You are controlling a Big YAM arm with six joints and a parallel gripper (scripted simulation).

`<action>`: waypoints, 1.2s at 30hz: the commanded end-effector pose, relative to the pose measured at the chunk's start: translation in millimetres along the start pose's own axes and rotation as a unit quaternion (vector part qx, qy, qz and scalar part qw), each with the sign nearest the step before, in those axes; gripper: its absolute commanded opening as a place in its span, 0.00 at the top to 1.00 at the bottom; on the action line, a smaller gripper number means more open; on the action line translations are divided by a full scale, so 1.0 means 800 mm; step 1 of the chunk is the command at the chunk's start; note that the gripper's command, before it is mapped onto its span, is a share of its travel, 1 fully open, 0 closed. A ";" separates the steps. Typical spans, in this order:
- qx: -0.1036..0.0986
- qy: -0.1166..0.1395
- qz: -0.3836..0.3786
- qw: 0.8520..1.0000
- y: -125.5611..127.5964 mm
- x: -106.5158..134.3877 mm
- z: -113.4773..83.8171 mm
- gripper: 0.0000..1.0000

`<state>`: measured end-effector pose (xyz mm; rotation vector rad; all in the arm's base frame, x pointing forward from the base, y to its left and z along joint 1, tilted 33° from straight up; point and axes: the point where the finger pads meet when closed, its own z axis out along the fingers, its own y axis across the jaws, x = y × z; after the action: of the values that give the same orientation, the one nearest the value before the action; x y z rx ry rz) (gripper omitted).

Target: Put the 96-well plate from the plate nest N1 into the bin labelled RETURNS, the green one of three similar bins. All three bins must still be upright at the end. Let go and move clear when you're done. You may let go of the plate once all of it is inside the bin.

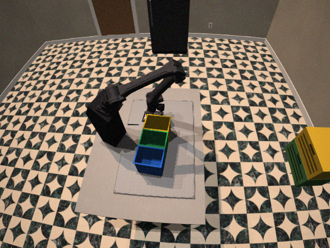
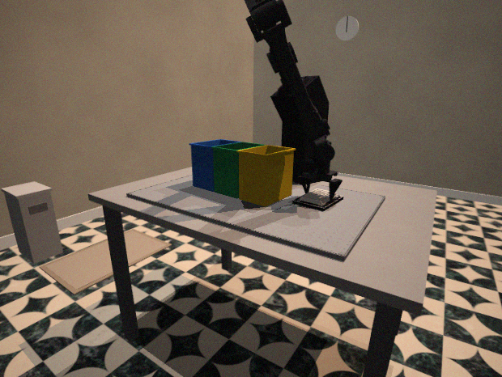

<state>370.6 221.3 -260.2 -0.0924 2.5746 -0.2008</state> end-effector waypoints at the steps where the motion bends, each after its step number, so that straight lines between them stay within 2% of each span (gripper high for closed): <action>1: -0.012 -0.015 0.001 1.000 0.012 -0.018 -0.005 0.00; 26: -0.012 -0.015 0.001 1.000 0.012 -0.018 -0.005 0.00; 27: -0.012 -0.015 0.001 1.000 0.012 -0.018 -0.005 1.00; 30: -0.002 -0.001 -0.002 1.000 0.001 -0.001 -0.003 1.00; 36: -0.002 -0.001 -0.002 1.000 0.001 -0.001 -0.003 1.00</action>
<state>371.0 223.2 -260.3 -0.0942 2.5750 -0.1926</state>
